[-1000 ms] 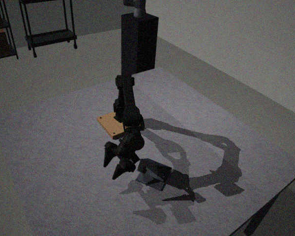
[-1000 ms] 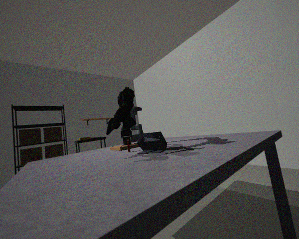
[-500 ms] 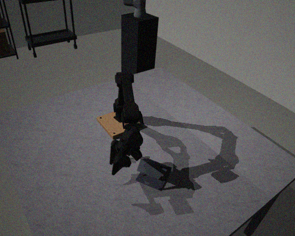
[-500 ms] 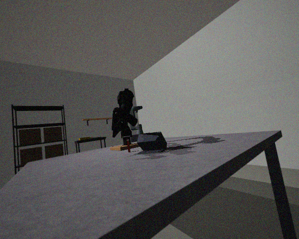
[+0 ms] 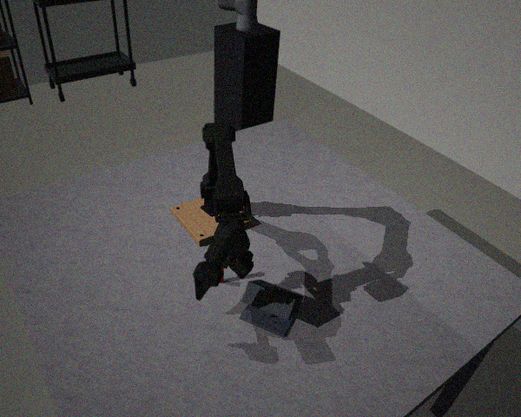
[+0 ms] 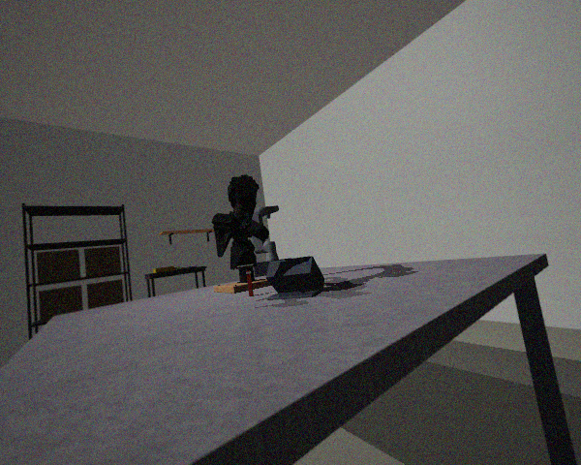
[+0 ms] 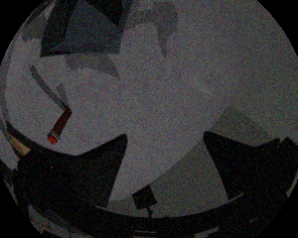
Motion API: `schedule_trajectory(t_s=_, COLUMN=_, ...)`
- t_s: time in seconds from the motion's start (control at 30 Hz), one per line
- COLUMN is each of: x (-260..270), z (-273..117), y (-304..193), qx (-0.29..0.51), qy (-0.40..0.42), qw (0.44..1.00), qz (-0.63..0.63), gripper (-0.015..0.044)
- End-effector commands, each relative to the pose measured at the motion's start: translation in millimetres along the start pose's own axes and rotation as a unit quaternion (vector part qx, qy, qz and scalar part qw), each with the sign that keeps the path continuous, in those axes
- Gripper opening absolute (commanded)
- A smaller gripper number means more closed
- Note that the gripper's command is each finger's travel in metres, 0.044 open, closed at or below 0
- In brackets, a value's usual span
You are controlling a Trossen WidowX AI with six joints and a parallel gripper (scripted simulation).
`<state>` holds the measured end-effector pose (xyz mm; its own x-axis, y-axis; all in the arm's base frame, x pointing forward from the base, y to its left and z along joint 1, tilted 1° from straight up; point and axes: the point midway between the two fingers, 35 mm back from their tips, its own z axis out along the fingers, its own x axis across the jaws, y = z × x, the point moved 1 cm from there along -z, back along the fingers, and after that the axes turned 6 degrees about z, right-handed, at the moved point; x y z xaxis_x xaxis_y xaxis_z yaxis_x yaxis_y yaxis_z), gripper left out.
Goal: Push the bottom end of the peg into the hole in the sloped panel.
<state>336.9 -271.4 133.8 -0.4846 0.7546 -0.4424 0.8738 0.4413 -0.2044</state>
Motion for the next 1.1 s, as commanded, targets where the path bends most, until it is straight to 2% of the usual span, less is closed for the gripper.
schedule_trajectory(t_s=0.0, x=6.8, z=-3.1, y=-1.4, qx=-0.008, qy=0.013, qw=0.999, qz=0.040, gripper=0.0440)
schedule_trajectory(t_s=0.53, x=39.7, z=-12.3, y=-6.8, qx=-0.022, qy=0.084, qw=0.970, qz=0.226, gripper=0.0440)
schedule_trajectory(t_s=1.07, x=73.2, z=-24.3, y=-12.6, qx=-0.007, qy=0.160, qw=0.900, qz=0.406, gripper=0.0440)
